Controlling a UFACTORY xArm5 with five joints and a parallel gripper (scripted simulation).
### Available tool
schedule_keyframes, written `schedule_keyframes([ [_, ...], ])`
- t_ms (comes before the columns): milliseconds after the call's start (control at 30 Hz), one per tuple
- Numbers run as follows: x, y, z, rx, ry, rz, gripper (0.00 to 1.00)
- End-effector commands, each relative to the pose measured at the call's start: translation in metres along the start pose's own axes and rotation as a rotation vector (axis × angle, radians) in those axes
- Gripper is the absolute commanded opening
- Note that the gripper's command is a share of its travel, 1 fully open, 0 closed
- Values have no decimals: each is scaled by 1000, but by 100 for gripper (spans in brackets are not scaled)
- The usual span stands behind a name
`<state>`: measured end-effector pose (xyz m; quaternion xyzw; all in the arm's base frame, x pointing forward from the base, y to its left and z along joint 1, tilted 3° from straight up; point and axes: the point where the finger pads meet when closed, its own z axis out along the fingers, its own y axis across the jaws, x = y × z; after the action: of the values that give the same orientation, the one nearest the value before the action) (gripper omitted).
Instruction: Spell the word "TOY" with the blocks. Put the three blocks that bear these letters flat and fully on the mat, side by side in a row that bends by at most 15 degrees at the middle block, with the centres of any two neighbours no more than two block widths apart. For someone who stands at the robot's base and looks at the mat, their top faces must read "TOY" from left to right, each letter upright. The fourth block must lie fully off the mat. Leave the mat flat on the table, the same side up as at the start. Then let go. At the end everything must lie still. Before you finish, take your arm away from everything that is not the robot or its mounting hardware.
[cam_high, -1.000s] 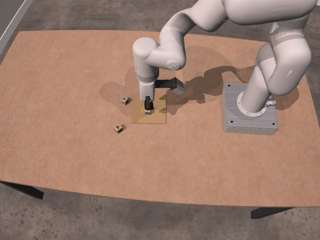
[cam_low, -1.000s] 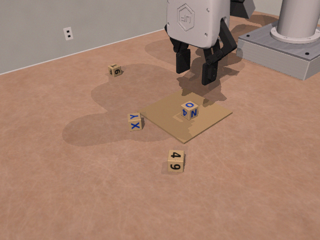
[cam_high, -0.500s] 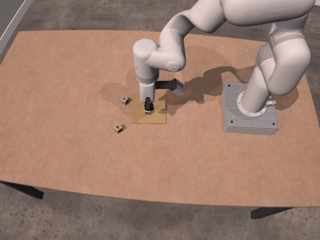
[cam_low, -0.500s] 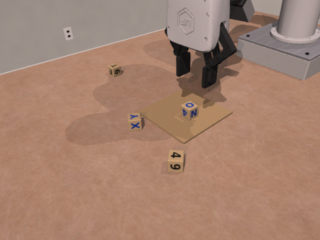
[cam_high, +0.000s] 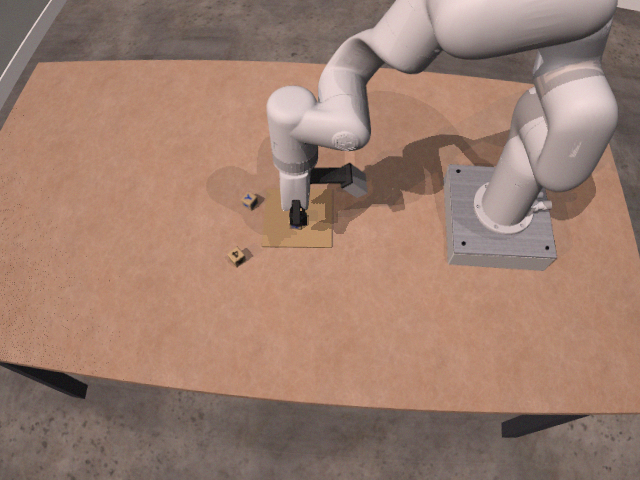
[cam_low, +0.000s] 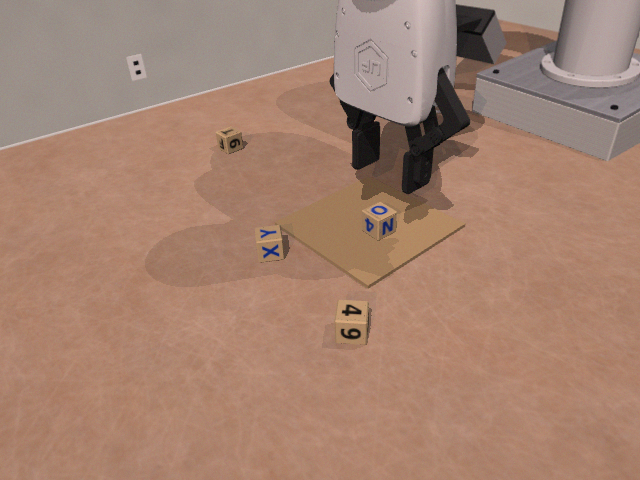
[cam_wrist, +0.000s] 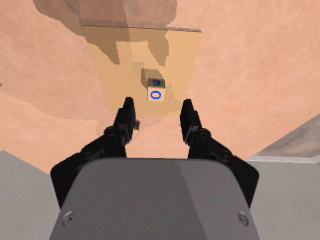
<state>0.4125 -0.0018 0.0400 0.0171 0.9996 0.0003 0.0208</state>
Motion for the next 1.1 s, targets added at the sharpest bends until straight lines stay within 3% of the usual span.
schedule_keyframes([
  [0, -1, 0, 5, 0, -2, 0, 63],
  [333, -1, 0, 19, 0, -2, 0, 63],
  [1067, -1, 0, 27, 0, -2, 0, 63],
])
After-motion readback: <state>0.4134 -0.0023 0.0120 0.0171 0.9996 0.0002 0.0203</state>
